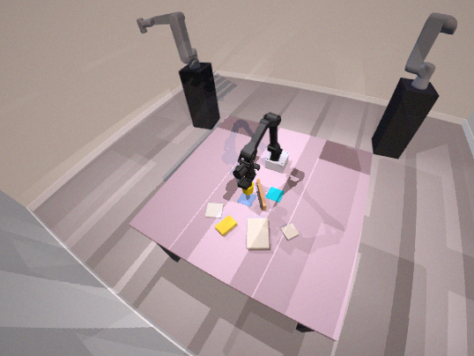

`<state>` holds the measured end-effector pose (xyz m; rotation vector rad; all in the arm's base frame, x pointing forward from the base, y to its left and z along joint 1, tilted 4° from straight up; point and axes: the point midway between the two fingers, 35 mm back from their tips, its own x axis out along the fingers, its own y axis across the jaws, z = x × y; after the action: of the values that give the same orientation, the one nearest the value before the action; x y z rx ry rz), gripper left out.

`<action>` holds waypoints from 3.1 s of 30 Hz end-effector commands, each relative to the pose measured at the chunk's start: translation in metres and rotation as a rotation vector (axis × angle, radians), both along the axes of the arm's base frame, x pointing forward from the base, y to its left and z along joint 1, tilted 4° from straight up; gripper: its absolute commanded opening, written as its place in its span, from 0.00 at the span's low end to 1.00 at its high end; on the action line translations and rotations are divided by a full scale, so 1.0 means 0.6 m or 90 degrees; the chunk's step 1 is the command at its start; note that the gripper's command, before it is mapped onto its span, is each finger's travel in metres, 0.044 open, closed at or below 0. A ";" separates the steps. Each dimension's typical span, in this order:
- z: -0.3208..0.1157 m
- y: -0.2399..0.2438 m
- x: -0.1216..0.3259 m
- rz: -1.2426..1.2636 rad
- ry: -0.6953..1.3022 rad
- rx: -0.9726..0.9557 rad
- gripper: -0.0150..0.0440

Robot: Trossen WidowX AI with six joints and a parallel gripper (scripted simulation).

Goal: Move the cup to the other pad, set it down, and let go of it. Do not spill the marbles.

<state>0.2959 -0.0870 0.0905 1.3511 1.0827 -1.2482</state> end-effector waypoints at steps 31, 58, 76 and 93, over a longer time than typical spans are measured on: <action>-0.002 0.119 -0.058 0.001 -0.006 0.004 0.25; -0.003 0.196 -0.097 0.001 -0.005 0.006 0.25; -0.001 0.241 -0.123 0.001 -0.004 0.008 0.25; -0.019 0.257 -0.131 0.001 -0.004 0.008 0.25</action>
<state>0.2175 0.0675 0.0833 1.3644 1.0947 -1.2298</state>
